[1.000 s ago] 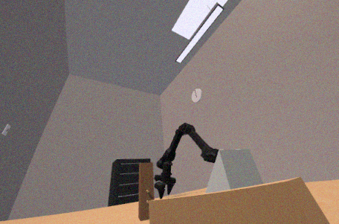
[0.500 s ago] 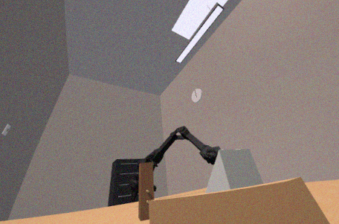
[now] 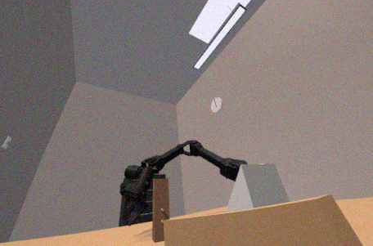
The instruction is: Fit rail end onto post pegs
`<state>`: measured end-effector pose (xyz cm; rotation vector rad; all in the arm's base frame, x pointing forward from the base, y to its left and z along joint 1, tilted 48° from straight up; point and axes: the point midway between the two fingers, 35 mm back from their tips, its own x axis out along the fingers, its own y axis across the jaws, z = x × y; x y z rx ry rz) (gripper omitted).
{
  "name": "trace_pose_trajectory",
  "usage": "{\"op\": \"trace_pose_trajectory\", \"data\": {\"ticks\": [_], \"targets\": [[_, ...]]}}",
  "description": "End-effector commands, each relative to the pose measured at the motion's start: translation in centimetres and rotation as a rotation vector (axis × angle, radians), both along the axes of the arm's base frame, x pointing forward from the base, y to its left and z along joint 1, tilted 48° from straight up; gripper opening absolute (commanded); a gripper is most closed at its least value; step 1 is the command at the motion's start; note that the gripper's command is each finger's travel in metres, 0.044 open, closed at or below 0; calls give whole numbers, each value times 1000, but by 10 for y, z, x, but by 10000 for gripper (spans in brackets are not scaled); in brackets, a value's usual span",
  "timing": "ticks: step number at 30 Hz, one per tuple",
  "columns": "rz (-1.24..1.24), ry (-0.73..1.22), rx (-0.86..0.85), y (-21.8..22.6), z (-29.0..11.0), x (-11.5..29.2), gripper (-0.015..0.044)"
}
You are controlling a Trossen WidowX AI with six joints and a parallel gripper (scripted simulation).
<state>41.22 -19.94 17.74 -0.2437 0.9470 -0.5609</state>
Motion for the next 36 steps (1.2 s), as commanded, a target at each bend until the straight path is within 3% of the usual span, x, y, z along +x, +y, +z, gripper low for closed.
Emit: {"op": "trace_pose_trajectory", "data": {"ticks": [1, 7, 17, 36], "targets": [[173, 189, -49, 51, -34, 16, 440], [479, 586, -187, 120, -96, 8, 440], [1093, 1424, -567, 213, -177, -60, 440], [1106, 1439, -575, 202, -189, -60, 440]]}}
